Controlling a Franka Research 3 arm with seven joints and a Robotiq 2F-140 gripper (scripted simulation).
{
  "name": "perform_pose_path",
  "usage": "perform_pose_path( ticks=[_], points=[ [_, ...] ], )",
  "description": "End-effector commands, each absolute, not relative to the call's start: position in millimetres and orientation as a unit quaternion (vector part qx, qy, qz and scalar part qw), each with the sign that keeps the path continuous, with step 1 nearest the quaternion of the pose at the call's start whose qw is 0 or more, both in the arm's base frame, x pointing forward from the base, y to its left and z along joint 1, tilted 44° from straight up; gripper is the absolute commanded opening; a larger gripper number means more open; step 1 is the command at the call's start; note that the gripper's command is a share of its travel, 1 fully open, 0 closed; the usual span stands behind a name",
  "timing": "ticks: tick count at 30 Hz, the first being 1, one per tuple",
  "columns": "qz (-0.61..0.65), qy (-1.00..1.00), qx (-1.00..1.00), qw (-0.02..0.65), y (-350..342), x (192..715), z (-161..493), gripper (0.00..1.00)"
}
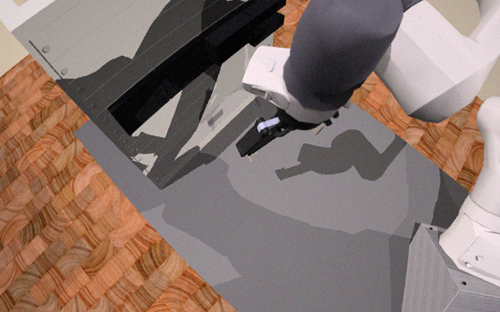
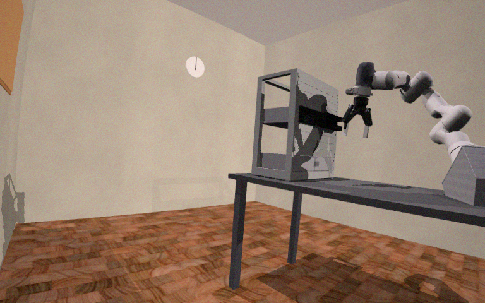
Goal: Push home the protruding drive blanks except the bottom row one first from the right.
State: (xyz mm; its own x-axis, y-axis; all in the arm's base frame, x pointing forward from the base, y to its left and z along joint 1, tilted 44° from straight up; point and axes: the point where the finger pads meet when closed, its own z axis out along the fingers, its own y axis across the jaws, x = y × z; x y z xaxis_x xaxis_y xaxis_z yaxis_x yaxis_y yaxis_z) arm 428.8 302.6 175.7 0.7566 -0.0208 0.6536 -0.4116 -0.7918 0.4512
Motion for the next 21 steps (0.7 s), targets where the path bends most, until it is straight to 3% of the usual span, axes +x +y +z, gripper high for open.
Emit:
perform_pose_path(
  ticks=[1, 21],
  points=[
    [0.327, -0.122, 0.888, 0.299, 302.7, 428.8, 175.8, 1.0],
    [0.315, -0.124, 0.899, 0.28, 311.8, 420.8, 171.9, 1.0]
  ],
)
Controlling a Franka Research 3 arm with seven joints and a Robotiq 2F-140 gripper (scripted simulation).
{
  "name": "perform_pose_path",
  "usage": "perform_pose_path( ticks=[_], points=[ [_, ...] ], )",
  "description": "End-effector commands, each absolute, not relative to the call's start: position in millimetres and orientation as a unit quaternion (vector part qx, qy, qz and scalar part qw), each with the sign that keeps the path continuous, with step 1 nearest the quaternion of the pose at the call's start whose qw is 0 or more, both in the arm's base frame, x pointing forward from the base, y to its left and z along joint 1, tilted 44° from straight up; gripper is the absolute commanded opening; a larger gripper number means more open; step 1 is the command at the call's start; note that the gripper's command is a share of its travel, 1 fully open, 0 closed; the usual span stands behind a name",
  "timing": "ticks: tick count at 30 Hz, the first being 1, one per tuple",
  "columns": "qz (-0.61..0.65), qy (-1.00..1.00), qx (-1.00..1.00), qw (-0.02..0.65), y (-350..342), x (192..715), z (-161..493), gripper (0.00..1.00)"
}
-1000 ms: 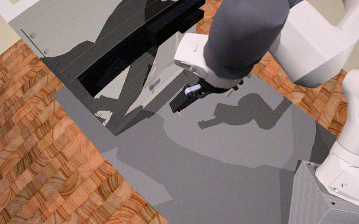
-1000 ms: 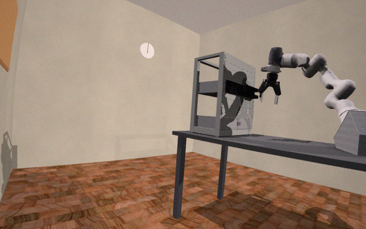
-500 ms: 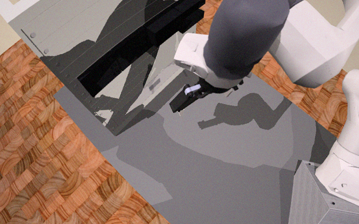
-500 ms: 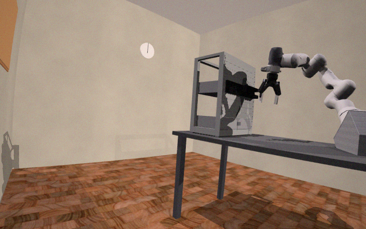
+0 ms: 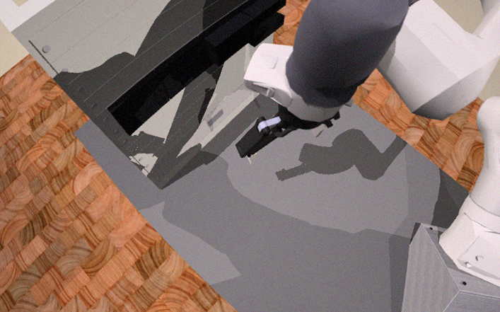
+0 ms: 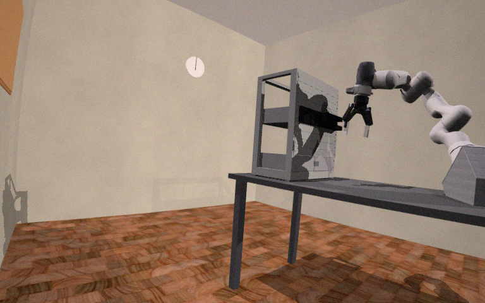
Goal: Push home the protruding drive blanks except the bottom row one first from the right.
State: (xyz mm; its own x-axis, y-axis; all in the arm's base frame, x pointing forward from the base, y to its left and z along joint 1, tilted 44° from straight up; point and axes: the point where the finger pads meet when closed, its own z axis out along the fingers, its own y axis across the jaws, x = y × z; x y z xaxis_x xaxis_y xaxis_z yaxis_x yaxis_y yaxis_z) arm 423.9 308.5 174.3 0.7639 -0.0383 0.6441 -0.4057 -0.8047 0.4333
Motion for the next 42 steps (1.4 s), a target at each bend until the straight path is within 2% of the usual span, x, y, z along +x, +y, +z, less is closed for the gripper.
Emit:
perform_pose_path(
  ticks=[1, 17, 31, 33, 42],
  points=[
    [0.312, -0.124, 0.9, 0.276, 313.6, 419.3, 171.3, 1.0],
    [0.259, -0.135, 0.939, 0.182, 361.7, 380.5, 164.6, 1.0],
    [0.187, -0.16, 0.969, 0.002, 454.3, 315.3, 192.1, 1.0],
    [0.187, -0.16, 0.969, 0.002, 454.3, 315.3, 192.1, 1.0],
    [0.159, -0.183, 0.961, -0.131, 516.3, 277.4, 233.3, 1.0]
  ],
)
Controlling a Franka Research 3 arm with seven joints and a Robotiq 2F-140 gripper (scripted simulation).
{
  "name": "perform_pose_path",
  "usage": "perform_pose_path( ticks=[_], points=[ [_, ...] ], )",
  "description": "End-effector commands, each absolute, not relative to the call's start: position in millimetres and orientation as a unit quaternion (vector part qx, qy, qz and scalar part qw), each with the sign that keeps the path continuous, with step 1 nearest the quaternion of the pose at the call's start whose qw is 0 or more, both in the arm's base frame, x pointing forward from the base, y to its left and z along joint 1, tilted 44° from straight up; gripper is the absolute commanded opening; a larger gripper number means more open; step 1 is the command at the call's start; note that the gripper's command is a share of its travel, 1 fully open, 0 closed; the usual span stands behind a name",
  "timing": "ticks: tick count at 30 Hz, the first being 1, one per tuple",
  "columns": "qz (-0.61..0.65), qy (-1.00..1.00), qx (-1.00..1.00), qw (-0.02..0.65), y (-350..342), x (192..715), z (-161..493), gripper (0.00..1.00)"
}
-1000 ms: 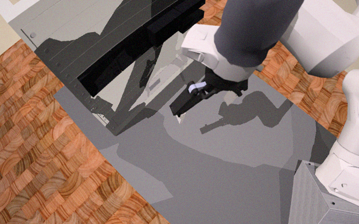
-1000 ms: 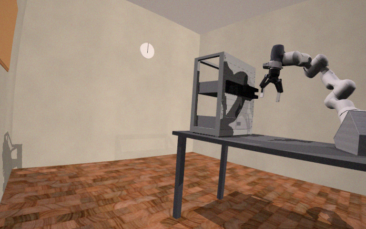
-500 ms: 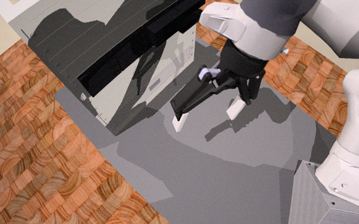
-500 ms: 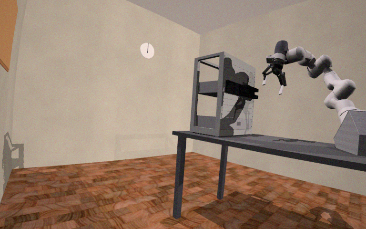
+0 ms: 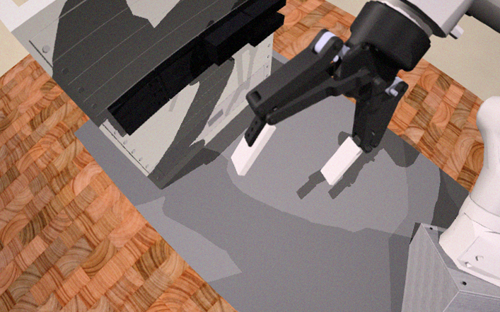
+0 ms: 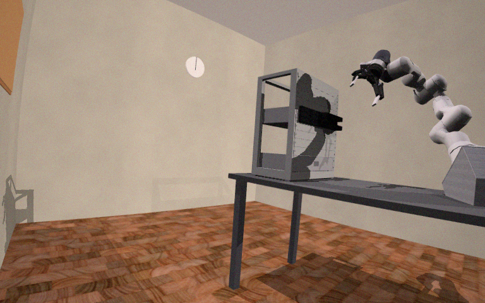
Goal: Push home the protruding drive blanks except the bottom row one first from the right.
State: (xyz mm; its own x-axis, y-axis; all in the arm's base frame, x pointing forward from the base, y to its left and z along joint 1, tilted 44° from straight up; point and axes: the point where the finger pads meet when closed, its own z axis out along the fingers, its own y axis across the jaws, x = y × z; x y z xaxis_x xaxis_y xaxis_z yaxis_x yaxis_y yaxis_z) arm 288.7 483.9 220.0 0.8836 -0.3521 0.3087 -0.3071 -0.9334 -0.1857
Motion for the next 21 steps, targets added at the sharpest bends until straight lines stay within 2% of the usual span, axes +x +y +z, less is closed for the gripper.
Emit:
perform_pose_path(
  ticks=[1, 6, 8, 12, 21],
  points=[
    [-0.157, 0.186, -0.959, 0.146, 522.6, 273.9, 238.4, 1.0],
    [-0.154, 0.199, -0.945, 0.209, 546.9, 261.9, 260.1, 1.0],
    [-0.154, 0.199, -0.945, 0.209, 546.9, 261.9, 260.1, 1.0],
    [-0.159, 0.212, -0.928, 0.263, 564.4, 255.7, 277.8, 1.0],
    [-0.175, 0.23, -0.9, 0.326, 578.4, 256.1, 295.4, 1.0]
  ],
)
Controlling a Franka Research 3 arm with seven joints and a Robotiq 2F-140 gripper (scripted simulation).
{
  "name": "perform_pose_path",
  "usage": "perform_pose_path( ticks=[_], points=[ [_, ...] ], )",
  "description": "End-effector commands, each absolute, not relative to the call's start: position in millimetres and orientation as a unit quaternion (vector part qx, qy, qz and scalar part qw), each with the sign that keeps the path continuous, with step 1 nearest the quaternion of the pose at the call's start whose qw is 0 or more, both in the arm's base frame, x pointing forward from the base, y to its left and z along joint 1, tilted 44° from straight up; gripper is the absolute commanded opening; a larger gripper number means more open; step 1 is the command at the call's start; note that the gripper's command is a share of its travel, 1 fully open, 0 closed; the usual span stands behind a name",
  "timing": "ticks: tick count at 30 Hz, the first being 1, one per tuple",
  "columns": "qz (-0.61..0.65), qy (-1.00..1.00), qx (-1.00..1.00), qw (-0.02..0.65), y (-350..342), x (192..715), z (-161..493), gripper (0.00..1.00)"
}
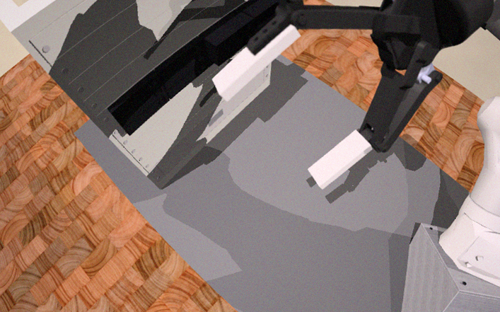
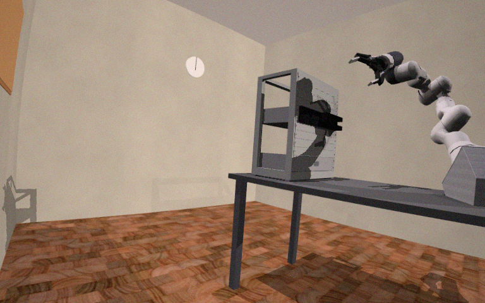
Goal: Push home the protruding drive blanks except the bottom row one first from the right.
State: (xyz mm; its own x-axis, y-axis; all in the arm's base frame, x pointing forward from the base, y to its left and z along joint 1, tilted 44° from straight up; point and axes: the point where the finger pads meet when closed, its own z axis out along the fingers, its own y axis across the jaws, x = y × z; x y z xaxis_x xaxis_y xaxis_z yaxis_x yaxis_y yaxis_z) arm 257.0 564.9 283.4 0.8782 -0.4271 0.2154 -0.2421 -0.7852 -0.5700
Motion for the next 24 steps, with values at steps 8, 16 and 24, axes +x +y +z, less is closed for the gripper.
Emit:
perform_pose_path(
  ticks=[8, 16, 24],
  points=[
    [-0.191, 0.241, -0.881, 0.359, 581.5, 261.2, 302.5, 1.0],
    [-0.206, 0.249, -0.866, 0.382, 580.8, 267.4, 306.0, 1.0],
    [-0.221, 0.256, -0.852, 0.399, 578.3, 273.9, 307.8, 1.0]
  ],
)
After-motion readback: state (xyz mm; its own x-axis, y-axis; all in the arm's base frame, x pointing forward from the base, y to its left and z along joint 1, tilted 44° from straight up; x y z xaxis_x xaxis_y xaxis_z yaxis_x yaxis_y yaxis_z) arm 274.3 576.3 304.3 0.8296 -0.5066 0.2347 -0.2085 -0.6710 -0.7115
